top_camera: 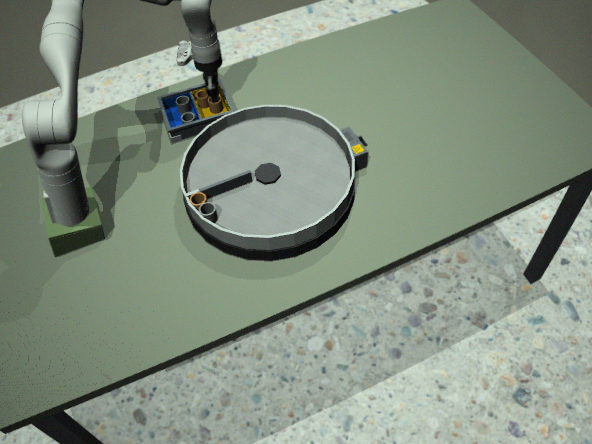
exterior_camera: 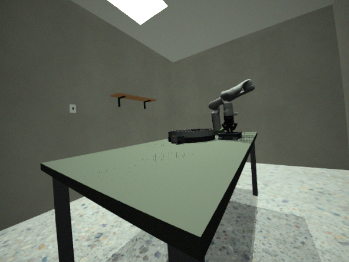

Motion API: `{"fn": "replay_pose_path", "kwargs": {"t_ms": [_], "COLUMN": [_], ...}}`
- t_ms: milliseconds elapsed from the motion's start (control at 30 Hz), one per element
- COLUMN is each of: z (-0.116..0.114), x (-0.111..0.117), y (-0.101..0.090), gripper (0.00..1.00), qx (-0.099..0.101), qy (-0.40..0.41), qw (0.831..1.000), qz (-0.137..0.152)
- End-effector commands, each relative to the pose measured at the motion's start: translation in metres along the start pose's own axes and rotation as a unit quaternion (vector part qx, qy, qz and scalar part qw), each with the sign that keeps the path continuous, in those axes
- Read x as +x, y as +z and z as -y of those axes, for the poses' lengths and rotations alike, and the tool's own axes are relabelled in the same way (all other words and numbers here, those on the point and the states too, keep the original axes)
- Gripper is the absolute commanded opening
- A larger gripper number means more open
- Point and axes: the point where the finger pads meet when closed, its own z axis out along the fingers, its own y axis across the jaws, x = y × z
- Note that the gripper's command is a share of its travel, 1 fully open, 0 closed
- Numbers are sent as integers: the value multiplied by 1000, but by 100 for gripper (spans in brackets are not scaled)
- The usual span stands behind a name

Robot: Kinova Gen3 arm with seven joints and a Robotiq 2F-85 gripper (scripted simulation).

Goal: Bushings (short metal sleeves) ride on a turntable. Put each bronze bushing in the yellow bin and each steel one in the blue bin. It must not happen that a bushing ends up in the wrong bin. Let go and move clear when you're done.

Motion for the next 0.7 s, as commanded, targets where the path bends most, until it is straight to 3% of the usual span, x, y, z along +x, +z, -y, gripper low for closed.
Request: {"fn": "replay_pose_path", "kwargs": {"t_ms": [0,667], "z": [-1,-1], "x": [0,0], "y": [-2,-8], "gripper": [19,19], "qx": [-1,-1], "qy": [0,0], "qw": [1000,1000], "qz": [0,0]}}
